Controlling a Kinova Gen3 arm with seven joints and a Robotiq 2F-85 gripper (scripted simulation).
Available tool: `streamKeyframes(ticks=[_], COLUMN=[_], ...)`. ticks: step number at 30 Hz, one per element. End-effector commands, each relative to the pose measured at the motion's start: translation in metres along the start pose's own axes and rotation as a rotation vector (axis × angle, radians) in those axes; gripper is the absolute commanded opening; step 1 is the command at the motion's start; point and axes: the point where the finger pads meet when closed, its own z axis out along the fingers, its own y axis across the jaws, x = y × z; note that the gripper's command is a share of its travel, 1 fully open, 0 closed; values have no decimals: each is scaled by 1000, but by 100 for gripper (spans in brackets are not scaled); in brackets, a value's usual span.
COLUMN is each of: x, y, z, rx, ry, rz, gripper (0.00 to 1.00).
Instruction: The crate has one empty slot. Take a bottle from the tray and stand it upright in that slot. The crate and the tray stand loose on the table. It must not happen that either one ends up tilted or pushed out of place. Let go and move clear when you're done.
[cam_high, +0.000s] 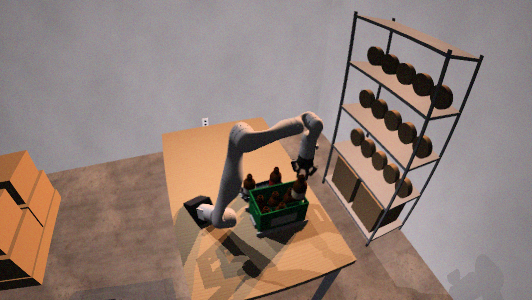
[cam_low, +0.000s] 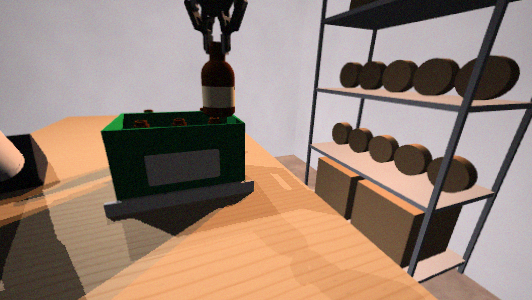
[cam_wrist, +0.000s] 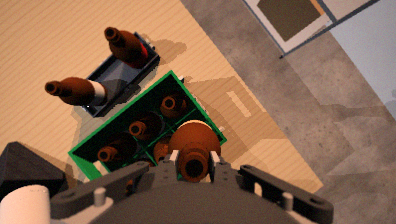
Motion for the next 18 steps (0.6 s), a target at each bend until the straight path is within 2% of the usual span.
streamKeyframes(ticks=[1,18], x=[1,1], y=[3,3], z=[-1,1], rx=[-7,-7], ry=[5,5], rz=[-13,-13], gripper=[0,0])
